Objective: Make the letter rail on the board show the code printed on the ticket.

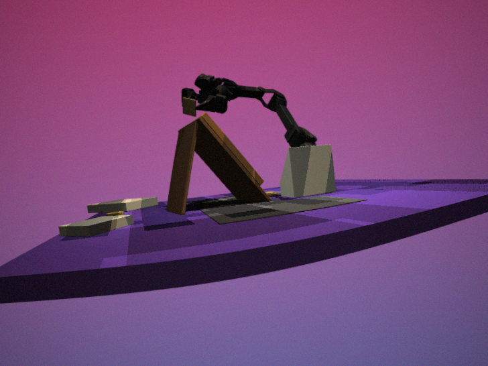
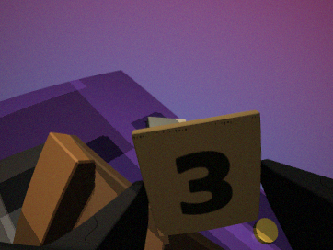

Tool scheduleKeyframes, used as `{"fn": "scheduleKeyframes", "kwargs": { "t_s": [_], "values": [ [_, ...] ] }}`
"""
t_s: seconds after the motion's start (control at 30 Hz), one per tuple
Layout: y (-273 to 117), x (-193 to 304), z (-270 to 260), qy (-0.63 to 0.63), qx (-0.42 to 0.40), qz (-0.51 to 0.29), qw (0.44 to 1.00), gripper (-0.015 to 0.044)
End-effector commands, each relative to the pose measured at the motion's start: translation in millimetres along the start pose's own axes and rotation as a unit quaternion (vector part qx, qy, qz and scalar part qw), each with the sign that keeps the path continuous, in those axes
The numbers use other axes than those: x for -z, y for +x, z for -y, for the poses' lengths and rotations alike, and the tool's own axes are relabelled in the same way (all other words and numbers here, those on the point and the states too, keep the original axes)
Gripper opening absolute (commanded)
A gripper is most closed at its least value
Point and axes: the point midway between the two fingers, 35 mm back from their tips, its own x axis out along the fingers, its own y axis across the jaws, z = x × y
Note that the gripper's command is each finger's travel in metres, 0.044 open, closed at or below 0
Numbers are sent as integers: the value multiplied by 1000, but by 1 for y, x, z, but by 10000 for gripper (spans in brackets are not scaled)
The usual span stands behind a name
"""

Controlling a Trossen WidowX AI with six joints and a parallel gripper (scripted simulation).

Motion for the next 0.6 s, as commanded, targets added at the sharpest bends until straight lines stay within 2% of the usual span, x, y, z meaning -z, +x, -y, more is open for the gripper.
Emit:
{"fn": "scheduleKeyframes", "kwargs": {
  "t_s": [0.0, 0.57],
  "values": [
    [-15, 22, 17, 34, 31, -8, 999, 0],
    [-63, 107, 43, 158, 102, -56, 981, 0]
  ]
}}
